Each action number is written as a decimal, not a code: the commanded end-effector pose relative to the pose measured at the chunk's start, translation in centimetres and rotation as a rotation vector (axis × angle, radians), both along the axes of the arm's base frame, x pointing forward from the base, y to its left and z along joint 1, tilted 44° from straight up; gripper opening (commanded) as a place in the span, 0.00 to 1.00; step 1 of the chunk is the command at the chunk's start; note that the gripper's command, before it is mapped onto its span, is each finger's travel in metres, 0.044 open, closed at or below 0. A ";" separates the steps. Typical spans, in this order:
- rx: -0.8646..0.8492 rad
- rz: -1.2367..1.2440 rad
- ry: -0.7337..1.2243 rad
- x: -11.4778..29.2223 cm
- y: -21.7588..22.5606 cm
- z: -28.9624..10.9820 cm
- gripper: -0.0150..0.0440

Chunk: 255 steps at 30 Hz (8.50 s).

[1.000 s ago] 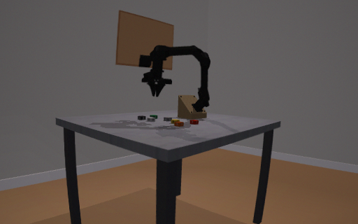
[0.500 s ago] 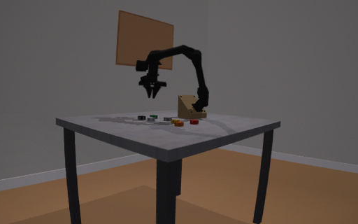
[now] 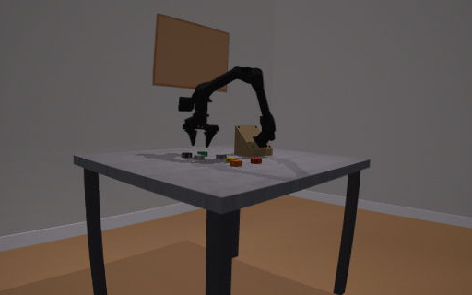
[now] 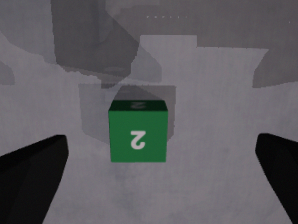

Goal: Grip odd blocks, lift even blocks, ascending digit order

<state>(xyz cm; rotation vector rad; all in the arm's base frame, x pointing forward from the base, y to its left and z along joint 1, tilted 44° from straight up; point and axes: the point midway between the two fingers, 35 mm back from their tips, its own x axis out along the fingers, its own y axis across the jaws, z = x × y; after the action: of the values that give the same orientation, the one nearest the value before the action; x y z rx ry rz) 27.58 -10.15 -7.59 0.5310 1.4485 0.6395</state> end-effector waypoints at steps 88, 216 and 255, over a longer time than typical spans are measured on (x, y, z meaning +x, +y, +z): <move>0.009 -0.004 0.008 -0.2 1.5 -1.3 0.46; 0.020 -0.004 0.009 2.5 19.8 14.3 0.75; 0.020 -0.004 0.009 2.5 19.8 14.3 0.64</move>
<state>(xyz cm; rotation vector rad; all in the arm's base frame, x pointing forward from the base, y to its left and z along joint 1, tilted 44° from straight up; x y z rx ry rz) 30.10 9.59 6.74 0.5458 1.4492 0.6516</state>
